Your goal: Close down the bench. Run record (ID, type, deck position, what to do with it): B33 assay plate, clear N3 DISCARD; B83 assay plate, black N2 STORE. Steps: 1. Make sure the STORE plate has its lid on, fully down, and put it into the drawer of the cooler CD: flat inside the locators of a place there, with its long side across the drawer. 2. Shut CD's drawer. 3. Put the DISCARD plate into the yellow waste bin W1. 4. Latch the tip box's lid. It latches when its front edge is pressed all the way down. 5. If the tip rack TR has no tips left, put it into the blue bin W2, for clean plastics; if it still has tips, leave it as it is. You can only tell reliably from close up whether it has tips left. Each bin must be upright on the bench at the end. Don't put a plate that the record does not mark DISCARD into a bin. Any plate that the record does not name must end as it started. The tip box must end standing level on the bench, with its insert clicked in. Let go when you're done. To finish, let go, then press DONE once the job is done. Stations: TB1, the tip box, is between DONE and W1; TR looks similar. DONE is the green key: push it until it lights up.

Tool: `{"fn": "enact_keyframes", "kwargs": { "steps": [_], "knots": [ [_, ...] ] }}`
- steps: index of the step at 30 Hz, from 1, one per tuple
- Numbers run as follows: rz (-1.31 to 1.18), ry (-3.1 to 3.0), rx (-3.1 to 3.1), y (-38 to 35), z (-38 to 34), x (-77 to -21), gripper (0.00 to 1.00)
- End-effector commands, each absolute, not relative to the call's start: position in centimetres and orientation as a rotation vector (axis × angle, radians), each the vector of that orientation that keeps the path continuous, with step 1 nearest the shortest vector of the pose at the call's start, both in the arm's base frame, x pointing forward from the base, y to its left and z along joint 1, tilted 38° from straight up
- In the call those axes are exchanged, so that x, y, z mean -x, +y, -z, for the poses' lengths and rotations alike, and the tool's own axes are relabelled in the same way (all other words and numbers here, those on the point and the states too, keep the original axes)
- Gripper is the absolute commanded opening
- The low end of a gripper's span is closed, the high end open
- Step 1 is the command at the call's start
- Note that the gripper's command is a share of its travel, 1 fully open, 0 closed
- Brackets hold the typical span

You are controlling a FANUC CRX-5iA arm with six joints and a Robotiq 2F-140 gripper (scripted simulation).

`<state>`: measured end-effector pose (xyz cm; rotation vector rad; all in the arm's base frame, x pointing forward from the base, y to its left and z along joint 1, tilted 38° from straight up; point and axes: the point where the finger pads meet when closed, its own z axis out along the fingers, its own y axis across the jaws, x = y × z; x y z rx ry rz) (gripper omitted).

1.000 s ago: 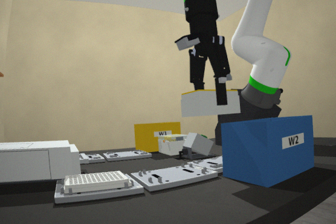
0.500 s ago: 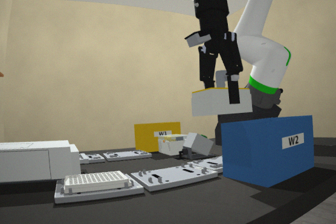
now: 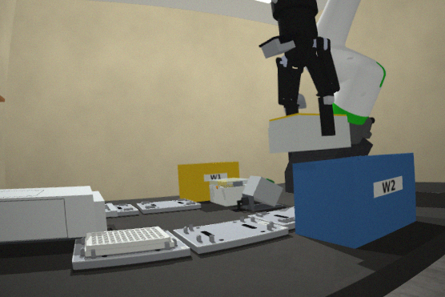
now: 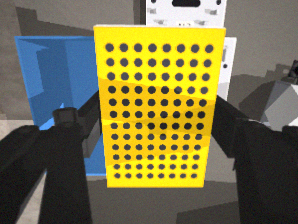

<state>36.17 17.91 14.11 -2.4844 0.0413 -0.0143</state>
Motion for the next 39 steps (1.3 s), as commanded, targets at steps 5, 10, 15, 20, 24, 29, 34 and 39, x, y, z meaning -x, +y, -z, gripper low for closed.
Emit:
{"fn": "enact_keyframes", "kwargs": {
  "steps": [5,10,15,20,24,29,34,39],
  "knots": [
    [0.016,0.042,2.486,19.2,-15.1,-35.7,0.10],
    [0.016,0.042,2.486,20.2,-15.9,-35.3,0.10],
    [0.016,0.042,2.486,21.2,-16.7,-34.8,0.10],
    [0.016,0.042,2.486,22.2,-17.4,-34.4,0.10],
    [0.016,0.042,2.486,22.6,-17.7,-34.2,0.10],
    [0.016,0.042,2.486,23.6,-18.5,-33.8,0.10],
    [0.016,0.042,2.486,24.3,-19.0,-33.6,0.10],
    [0.016,0.042,2.486,24.3,-19.0,-33.6,0.10]
  ]
}}
